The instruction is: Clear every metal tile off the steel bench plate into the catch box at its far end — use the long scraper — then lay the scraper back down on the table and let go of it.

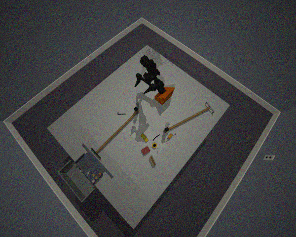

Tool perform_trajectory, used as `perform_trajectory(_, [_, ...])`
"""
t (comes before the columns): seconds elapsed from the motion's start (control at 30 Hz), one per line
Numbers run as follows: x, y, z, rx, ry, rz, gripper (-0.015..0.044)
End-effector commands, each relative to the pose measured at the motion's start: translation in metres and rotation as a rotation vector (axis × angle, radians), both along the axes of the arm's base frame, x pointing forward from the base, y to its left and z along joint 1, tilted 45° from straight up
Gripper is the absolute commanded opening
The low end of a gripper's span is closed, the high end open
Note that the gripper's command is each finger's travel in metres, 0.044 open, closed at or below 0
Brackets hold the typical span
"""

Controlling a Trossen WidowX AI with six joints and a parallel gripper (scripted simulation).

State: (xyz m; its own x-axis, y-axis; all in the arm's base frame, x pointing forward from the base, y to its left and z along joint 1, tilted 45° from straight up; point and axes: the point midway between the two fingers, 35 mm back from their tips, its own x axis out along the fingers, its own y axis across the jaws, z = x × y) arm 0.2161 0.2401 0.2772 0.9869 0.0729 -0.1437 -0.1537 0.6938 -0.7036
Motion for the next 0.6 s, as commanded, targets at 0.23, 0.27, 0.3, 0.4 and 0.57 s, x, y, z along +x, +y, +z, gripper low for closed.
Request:
perform_trajectory(0.23, [0.013,-0.008,-0.013,-0.024,0.023,-0.039,0.0440])
perform_trajectory(0.27, [0.016,-0.010,-0.015,-0.028,0.029,-0.047,0.0440])
perform_trajectory(0.3, [0.019,-0.012,-0.018,-0.032,0.035,-0.055,0.0440])
perform_trajectory(0.4, [0.027,-0.019,-0.027,-0.044,0.055,-0.080,0.0440])
perform_trajectory(0.57, [0.039,-0.031,-0.043,-0.062,0.090,-0.122,0.0440])
